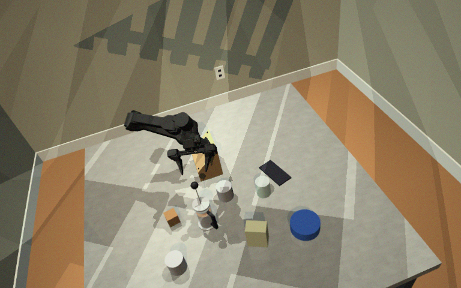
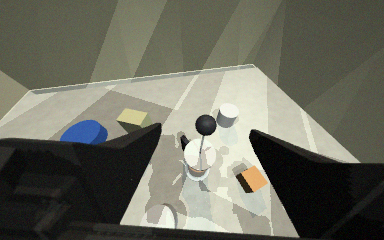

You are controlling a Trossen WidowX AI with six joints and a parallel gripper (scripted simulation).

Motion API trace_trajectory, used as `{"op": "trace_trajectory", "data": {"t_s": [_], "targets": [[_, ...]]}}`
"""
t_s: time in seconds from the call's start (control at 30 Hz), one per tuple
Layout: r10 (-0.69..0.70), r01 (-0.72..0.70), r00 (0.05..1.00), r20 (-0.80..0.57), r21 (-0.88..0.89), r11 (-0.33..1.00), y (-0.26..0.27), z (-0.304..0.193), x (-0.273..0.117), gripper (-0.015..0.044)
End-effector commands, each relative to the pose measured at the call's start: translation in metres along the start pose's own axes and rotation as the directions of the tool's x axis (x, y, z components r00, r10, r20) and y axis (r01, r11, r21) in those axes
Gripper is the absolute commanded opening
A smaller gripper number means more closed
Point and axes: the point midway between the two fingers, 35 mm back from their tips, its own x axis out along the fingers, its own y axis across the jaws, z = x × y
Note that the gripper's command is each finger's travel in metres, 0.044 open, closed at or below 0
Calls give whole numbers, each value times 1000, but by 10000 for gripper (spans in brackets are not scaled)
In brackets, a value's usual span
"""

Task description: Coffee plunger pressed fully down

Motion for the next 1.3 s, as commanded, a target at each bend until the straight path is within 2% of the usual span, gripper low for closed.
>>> {"op": "trace_trajectory", "data": {"t_s": [0.0, 1.03, 1.27], "targets": [[-16, 16, 1000, 2, -20, 1000, -4, -11, 7, 440], [-22, 22, 1000, 4, -16, 1000, -5, -11, 48, 440], [-22, 22, 1000, 4, -16, 1000, -5, -11, 48, 256]]}}
